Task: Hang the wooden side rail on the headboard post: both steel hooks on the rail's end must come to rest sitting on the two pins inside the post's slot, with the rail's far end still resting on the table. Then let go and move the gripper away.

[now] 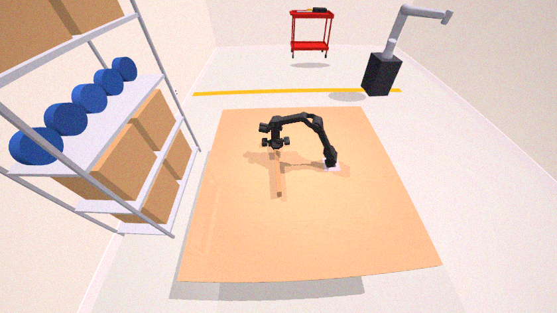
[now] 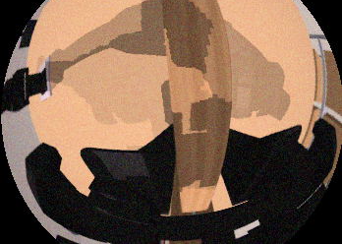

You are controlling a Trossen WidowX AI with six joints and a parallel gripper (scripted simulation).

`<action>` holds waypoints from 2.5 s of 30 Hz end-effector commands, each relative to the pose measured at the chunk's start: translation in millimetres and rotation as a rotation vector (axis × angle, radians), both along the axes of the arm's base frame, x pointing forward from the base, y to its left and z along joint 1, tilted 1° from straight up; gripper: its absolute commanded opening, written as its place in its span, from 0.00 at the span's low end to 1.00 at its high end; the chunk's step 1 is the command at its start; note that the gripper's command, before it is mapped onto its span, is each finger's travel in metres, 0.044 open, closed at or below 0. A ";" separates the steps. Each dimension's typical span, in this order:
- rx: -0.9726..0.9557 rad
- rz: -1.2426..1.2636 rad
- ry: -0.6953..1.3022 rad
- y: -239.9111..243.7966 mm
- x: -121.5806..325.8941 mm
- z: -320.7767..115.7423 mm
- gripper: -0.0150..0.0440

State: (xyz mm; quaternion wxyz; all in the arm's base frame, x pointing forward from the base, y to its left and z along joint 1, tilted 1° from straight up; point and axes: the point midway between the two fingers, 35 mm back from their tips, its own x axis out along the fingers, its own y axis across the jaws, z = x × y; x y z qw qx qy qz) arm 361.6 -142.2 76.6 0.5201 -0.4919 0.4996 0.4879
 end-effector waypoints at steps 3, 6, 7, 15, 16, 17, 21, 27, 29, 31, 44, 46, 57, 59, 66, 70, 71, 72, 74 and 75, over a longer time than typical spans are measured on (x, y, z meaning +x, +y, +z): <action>-0.006 -0.001 -0.002 -1.3 0.4 -0.7 0.25; -0.006 -0.001 -0.002 -1.2 0.4 -1.2 0.25; -0.006 -0.001 -0.002 -1.2 0.4 -1.3 0.25; -0.006 -0.001 -0.002 -1.2 0.5 -2.7 0.25; -0.006 -0.001 -0.002 -1.2 0.5 -2.8 0.25; -0.006 -0.001 -0.002 -1.2 0.5 -3.0 0.25; -0.006 -0.001 -0.002 -1.2 0.5 -3.7 0.25; -0.006 -0.001 -0.002 -1.2 0.5 -4.7 0.25; -0.006 -0.001 -0.002 -1.2 0.5 -5.0 0.25; -0.006 -0.001 -0.002 -1.2 0.5 -5.3 0.25; -0.006 -0.001 -0.002 -1.2 0.6 -7.5 0.25; -0.006 -0.001 -0.002 -1.2 0.6 -7.8 0.25; -0.006 -0.001 -0.002 -1.2 0.7 -9.7 0.25; -0.006 -0.001 -0.002 -1.2 0.7 -10.0 0.25; -0.006 -0.001 -0.002 -1.1 0.7 -11.0 0.25; -0.001 0.001 0.000 -0.3 -0.2 -9.9 0.34; -0.001 0.001 0.000 -0.3 -0.2 -9.9 0.39; -0.001 0.001 0.000 -0.3 -0.2 -9.9 0.43; -0.001 0.001 0.000 -0.3 -0.2 -9.9 0.52; -0.001 0.001 0.000 -0.3 -0.2 -9.9 0.57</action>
